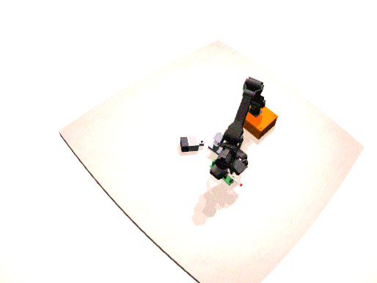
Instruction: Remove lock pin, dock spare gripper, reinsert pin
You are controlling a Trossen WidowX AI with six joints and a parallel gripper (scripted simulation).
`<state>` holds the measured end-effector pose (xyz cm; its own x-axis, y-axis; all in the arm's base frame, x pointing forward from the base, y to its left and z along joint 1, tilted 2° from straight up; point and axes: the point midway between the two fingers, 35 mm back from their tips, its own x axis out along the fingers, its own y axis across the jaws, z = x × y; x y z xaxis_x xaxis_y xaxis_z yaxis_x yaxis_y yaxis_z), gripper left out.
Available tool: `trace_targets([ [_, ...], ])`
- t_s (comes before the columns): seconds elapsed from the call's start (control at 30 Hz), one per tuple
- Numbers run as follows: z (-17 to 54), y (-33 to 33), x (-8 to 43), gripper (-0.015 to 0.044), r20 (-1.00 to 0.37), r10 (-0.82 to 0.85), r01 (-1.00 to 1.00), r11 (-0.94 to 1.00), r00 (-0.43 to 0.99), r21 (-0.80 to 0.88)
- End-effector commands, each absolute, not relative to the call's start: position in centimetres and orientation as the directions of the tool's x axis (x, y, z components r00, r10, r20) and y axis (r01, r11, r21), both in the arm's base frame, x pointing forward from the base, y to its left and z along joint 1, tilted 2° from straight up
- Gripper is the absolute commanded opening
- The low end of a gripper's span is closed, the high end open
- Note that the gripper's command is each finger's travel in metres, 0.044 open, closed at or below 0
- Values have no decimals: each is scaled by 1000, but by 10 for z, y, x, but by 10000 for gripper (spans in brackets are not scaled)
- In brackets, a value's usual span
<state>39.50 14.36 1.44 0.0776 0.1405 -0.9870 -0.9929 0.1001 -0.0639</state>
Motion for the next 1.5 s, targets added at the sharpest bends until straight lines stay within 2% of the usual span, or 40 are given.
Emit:
trace_targets([
  [0.0,4,142,393,180,-989,131,-994,97,67,-54],
  [0.4,0,142,393,180,-989,131,-994,97,67,-54],
  [0.6,0,142,393,23,-989,131,-994,97,67,-54],
  [0.7,0,142,393,2,-989,131,-994,97,67,-54],
  [1.47,28,141,385,0,-991,127,-995,99,34,-22],
])
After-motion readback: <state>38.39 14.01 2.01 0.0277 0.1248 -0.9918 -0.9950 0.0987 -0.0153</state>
